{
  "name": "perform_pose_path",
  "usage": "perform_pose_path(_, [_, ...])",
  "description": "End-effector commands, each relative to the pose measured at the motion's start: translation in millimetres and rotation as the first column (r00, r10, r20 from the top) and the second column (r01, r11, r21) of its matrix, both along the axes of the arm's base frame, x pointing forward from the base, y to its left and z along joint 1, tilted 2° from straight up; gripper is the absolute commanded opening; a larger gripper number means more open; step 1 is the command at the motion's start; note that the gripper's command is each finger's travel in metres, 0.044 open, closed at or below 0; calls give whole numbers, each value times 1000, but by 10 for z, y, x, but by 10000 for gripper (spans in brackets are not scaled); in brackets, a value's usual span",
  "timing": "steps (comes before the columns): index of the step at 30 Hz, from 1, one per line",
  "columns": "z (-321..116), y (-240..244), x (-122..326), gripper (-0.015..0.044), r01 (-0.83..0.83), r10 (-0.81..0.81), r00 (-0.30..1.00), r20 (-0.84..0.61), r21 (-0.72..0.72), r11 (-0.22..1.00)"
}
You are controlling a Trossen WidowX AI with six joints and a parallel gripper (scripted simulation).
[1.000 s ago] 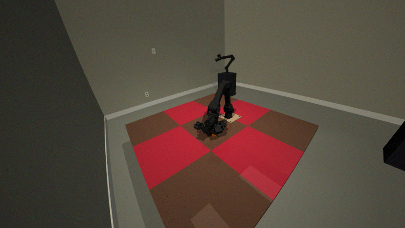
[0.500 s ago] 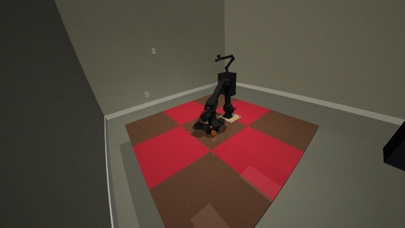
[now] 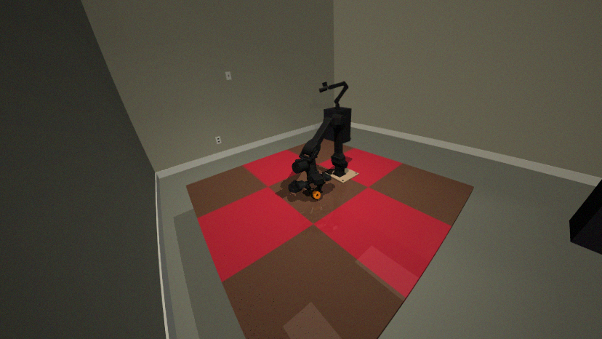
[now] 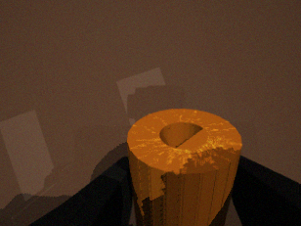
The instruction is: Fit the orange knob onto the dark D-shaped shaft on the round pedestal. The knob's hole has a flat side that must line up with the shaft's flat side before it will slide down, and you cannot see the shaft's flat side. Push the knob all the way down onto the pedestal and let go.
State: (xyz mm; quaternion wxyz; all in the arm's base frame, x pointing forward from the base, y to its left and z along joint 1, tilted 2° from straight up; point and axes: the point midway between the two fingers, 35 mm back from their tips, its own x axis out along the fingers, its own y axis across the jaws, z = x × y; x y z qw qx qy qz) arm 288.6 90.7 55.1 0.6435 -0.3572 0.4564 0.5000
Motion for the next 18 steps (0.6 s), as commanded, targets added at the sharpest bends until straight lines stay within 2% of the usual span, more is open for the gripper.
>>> perform_pose_path(1, [10, -48, -24, 179, -5, 4, 1000, 22, 68, 998])
perform_pose_path(18, [13, -237, -72, 179, -21, -12, 996, 93, 343, 939])
